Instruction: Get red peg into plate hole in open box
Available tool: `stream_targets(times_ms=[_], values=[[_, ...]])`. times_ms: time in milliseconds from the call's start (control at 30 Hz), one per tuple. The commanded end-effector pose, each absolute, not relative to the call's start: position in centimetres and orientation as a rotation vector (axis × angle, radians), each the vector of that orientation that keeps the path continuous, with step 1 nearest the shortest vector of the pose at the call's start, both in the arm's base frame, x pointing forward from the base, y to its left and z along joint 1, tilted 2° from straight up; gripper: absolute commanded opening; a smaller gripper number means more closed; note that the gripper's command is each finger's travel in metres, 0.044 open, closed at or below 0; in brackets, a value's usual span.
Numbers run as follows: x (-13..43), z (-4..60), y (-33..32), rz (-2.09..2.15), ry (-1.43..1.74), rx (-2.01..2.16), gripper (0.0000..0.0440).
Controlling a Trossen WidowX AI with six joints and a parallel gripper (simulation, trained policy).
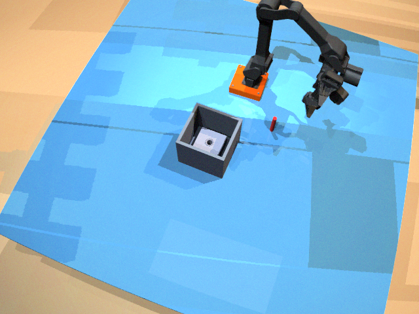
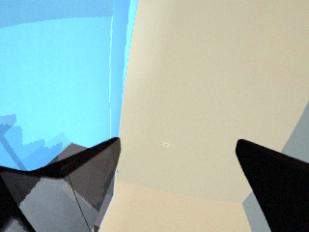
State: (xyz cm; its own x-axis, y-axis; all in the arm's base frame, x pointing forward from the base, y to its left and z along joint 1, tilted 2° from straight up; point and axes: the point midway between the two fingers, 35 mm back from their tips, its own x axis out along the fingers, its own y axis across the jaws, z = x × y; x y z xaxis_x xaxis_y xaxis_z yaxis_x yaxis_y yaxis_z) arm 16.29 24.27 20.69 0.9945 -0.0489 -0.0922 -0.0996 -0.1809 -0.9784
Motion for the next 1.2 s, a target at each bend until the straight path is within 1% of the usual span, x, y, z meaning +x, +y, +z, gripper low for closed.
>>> stream_targets(times_ms=[0, 33, 67, 633, 1167], values=[[16.5, 20.5, 24.2, 0.051, 0.128, -1.722, 0.0421], [16.7, 20.3, 24.1, 0.057, 0.147, -1.692, 0.0437], [16.9, 20.1, 23.9, 0.062, 0.168, -1.662, 0.044], [20.2, 17.8, 20.3, 0.018, 0.507, -1.138, 0.044], [21.5, 16.4, 16.7, -0.135, 0.757, -0.632, 0.044]])
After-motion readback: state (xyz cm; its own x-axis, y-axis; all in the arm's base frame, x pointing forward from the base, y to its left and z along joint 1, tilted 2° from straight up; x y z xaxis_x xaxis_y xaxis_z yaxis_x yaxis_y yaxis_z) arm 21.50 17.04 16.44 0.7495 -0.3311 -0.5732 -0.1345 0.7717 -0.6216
